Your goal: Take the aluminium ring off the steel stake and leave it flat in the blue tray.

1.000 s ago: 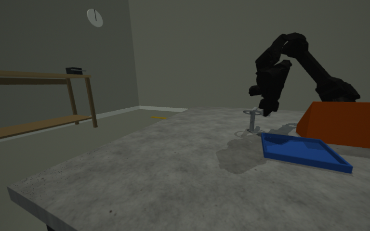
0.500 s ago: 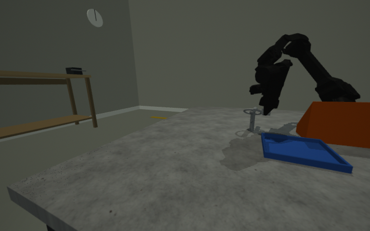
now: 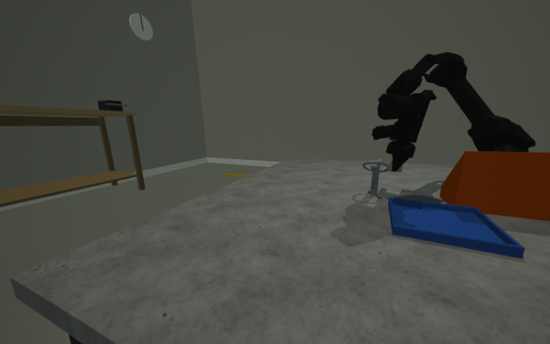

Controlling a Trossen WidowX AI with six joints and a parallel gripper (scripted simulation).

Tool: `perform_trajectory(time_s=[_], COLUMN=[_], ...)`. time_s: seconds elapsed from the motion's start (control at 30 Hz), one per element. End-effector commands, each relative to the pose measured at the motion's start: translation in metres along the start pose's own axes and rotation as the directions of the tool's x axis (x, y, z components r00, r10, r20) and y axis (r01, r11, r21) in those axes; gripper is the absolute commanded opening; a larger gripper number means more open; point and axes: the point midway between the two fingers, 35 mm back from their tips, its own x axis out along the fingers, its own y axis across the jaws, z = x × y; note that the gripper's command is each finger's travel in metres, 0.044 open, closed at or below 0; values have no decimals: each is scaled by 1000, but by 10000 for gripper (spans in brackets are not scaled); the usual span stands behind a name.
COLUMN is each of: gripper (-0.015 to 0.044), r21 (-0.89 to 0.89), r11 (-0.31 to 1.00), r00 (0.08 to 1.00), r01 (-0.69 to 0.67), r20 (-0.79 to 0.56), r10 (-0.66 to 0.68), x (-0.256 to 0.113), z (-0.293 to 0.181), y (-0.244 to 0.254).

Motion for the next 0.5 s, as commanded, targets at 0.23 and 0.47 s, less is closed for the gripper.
perform_trajectory(time_s=[0.23, 0.47], gripper=[0, 0], r21=[11, 19], r11=[997, 992], r00=[997, 992], r01=[-78, -124], r20=[-1, -1], r10=[78, 124], x=[3, 4], z=[-1, -1], y=[-12, -19])
